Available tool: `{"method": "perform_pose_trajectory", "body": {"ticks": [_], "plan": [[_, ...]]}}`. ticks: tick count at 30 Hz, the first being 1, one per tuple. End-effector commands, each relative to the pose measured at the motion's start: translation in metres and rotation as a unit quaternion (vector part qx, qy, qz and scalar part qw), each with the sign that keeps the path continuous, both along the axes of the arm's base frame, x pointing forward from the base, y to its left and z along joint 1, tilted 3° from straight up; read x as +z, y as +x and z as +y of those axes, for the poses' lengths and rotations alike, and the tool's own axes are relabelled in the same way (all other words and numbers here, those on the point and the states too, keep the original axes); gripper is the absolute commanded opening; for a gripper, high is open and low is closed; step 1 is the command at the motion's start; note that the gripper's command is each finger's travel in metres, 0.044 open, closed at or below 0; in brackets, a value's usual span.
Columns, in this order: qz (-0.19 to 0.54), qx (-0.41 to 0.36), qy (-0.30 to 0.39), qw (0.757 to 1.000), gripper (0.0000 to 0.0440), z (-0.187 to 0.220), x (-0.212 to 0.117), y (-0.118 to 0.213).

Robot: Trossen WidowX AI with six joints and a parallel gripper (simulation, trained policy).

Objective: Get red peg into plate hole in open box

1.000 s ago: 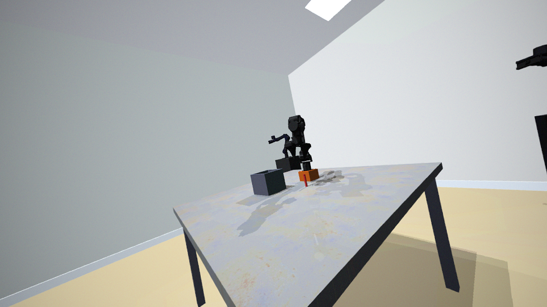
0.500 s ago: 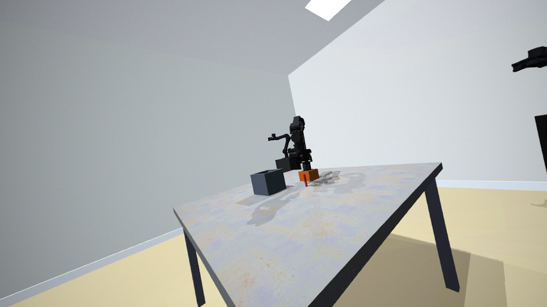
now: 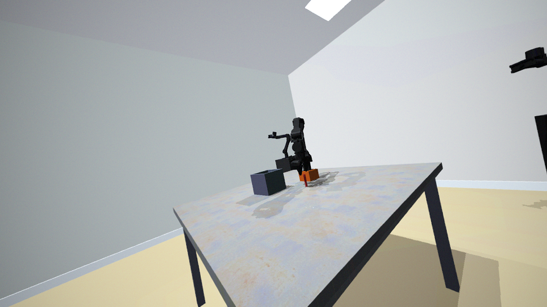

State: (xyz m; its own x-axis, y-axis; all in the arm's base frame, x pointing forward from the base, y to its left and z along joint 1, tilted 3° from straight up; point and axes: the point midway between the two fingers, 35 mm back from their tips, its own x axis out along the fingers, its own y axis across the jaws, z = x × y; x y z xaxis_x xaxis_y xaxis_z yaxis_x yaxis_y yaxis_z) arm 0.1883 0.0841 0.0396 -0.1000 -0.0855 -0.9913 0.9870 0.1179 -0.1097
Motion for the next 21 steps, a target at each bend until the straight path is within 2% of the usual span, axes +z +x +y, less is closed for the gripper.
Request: {"method": "perform_pose_trajectory", "body": {"ticks": [1, 12, 14, 21], "plan": [[0.006, 0.005, -0.009, 1.000, 0.0417, -0.005, -0.016, -0.004], [-0.001, 0.002, -0.016, 1.000, 0.0375, -0.010, -0.044, -0.006], [-0.003, 0.003, -0.015, 1.000, 0.0340, -0.009, -0.047, -0.005], [-0.008, 0.017, -0.003, 1.000, 0.0161, -0.002, -0.060, 0.002]]}}
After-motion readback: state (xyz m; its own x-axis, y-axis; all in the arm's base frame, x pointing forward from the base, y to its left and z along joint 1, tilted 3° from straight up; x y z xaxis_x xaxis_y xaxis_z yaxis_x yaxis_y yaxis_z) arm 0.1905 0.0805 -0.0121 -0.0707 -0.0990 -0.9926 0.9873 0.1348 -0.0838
